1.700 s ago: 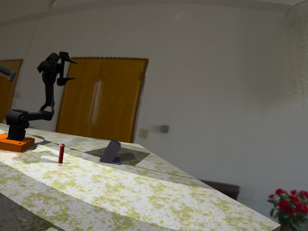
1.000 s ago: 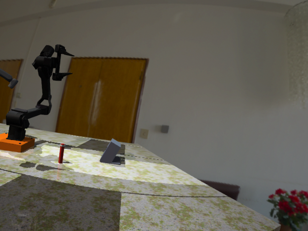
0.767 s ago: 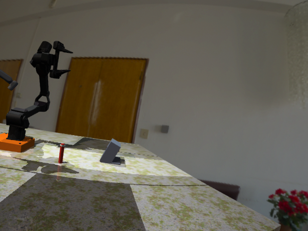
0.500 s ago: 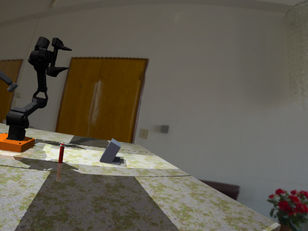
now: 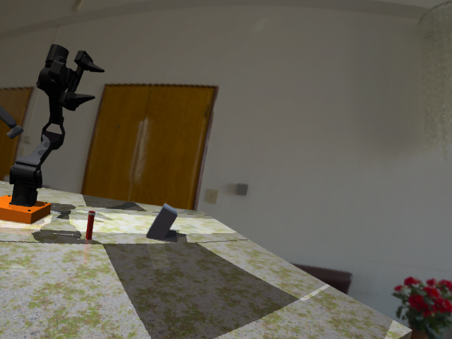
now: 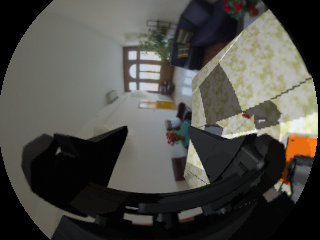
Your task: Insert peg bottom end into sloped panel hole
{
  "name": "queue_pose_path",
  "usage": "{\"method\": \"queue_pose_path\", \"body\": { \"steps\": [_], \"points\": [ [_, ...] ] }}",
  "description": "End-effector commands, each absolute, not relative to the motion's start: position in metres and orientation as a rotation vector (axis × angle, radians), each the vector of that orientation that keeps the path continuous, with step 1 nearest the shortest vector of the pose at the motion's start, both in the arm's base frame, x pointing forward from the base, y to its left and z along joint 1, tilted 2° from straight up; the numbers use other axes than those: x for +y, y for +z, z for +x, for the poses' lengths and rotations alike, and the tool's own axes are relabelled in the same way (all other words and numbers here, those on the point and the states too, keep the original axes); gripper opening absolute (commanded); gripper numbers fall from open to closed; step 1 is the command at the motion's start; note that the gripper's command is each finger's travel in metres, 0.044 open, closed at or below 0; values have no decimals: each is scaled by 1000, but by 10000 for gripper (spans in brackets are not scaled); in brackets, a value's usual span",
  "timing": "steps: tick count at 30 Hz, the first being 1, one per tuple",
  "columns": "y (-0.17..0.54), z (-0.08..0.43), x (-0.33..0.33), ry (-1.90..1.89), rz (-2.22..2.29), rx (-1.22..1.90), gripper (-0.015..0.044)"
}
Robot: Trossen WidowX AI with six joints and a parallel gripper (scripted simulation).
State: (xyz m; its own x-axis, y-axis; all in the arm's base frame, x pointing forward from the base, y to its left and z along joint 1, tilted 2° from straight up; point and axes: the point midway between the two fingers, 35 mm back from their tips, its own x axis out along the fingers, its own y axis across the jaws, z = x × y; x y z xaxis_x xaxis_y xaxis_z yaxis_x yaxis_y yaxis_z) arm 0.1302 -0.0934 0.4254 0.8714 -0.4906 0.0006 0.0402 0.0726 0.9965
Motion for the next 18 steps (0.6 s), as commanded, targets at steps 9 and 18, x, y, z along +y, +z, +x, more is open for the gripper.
{"method": "queue_pose_path", "body": {
  "steps": [9,18],
  "points": [
    [408,133,-134,-513,1313,-270,440],
    [388,140,-158,-577,1208,-154,440]
  ]
}}
